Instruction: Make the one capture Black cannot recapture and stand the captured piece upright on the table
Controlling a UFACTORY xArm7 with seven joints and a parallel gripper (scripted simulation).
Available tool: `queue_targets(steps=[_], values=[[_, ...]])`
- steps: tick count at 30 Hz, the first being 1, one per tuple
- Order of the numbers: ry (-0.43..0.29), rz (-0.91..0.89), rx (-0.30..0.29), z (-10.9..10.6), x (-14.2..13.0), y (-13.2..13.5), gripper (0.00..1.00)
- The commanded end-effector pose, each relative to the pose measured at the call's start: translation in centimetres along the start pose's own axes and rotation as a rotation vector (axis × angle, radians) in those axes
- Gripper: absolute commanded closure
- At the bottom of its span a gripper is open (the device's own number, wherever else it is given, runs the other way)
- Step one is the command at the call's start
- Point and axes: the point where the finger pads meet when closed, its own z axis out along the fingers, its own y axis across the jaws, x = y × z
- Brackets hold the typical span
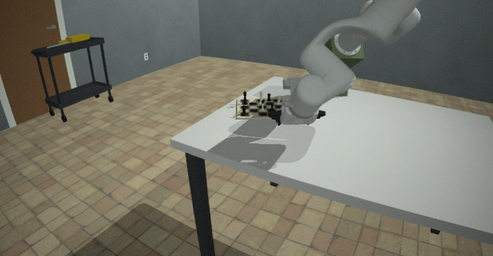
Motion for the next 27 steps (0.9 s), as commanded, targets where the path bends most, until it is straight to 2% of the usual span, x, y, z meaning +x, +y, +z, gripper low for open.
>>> queue_targets(steps=[1,21,27], values=[[-0.002,0.003,0.002,-0.1,0.0,-0.1,0.0],[-0.001,0.003,0.003,-0.3,0.3,-0.1,0.0],[-0.001,0.003,0.004,-2.0,2.3,-0.1,0.0]])
